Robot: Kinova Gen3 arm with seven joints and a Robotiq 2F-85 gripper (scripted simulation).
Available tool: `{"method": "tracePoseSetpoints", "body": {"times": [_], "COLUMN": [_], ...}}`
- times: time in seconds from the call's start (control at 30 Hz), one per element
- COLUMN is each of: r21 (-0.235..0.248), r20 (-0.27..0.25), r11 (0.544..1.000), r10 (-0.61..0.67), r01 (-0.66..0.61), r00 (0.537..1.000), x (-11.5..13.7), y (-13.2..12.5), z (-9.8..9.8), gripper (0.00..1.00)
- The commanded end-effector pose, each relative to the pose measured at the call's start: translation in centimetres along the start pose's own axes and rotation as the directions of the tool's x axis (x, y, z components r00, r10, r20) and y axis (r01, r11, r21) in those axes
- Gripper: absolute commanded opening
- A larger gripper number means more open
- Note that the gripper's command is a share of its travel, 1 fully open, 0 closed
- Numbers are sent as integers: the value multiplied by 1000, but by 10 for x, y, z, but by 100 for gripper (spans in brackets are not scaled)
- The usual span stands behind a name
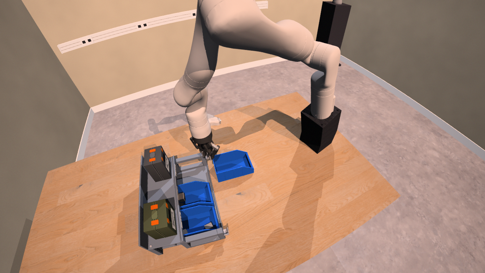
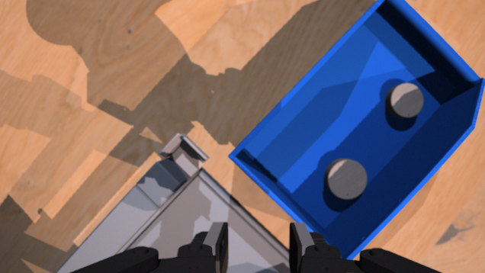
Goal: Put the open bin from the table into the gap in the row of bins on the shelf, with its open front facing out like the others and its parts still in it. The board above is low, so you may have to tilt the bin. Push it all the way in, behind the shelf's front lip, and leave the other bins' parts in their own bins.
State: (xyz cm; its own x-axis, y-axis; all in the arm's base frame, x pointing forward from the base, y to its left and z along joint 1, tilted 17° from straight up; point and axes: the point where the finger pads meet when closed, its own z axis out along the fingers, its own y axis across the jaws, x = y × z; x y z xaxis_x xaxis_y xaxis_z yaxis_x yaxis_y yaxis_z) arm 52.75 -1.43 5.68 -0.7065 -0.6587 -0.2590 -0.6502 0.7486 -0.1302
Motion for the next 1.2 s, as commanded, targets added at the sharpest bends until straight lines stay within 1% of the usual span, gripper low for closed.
{"method": "tracePoseSetpoints", "body": {"times": [0.0,0.2,0.27,0.37,0.77,0.83,0.93,1.17], "r21": [0,0,0,1,1,2,3,3], "r20": [7,7,7,7,7,6,6,6], "r11": [1000,1000,993,963,963,929,860,860], "r10": [-14,-14,-118,-271,-271,-370,-510,-510], "r01": [14,14,118,271,271,370,510,510], "r00": [1000,1000,993,963,963,929,860,860], "x": [-1,-1,0,2,2,2,3,3], "y": [-1,-1,3,8,8,10,13,13], "z": [0,0,-1,-2,-2,-2,-3,-3], "gripper": [39,39,39,39,39,39,39,39]}}
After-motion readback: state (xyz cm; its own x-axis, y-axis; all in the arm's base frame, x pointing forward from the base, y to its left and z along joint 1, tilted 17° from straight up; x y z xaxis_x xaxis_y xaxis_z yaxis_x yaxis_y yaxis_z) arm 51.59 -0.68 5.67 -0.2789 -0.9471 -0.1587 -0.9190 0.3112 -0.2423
